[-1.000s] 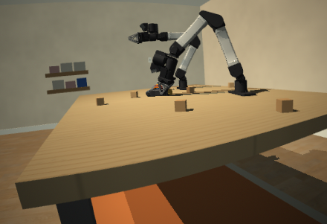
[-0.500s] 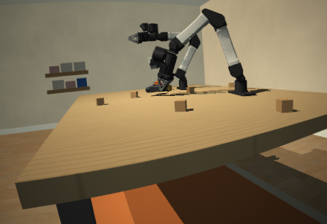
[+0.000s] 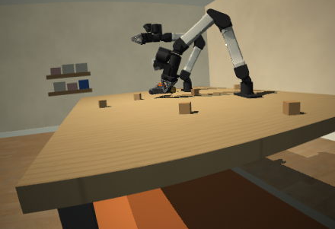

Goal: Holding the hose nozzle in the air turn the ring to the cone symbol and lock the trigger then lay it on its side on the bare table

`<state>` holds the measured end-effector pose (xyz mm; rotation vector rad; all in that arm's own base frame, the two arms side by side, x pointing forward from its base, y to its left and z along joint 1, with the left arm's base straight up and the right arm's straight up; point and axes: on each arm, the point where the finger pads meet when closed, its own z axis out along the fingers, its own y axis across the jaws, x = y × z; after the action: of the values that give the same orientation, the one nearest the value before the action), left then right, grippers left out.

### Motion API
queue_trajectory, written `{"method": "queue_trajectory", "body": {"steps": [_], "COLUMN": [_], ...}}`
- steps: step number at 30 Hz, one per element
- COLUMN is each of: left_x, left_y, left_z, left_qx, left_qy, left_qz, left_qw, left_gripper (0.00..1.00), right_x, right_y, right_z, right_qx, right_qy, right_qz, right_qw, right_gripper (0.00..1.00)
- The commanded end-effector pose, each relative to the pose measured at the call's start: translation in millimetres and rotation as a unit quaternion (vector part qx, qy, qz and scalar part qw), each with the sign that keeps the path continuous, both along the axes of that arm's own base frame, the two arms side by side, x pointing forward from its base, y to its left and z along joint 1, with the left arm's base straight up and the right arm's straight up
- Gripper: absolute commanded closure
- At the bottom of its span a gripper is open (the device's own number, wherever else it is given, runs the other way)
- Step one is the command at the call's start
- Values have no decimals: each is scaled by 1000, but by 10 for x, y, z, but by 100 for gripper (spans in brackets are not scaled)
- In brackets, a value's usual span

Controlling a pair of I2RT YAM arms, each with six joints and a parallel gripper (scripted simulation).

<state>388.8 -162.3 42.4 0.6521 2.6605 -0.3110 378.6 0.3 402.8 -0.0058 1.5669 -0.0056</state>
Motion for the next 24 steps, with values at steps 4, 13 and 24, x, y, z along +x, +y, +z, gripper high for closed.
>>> {"method": "queue_trajectory", "body": {"steps": [4, 13, 24], "left_x": [128, 462, 925], "left_y": [-63, -75, -113], "left_z": [234, 367, 672], "left_qx": [-25, -35, -69], "left_qy": [-44, -132, -280], "left_qz": [1, 23, 65], "left_qw": [999, 990, 955], "left_gripper": [64, 64, 64], "right_x": [-57, -57, -57], "right_y": [-11, -11, -11], "right_z": [108, 108, 108], "right_qx": [-3, -3, -3], "right_qy": [-16, -16, -16], "right_qz": [-2, -2, -2], "right_qw": [1000, 1000, 1000], "right_gripper": [37, 37, 37]}}
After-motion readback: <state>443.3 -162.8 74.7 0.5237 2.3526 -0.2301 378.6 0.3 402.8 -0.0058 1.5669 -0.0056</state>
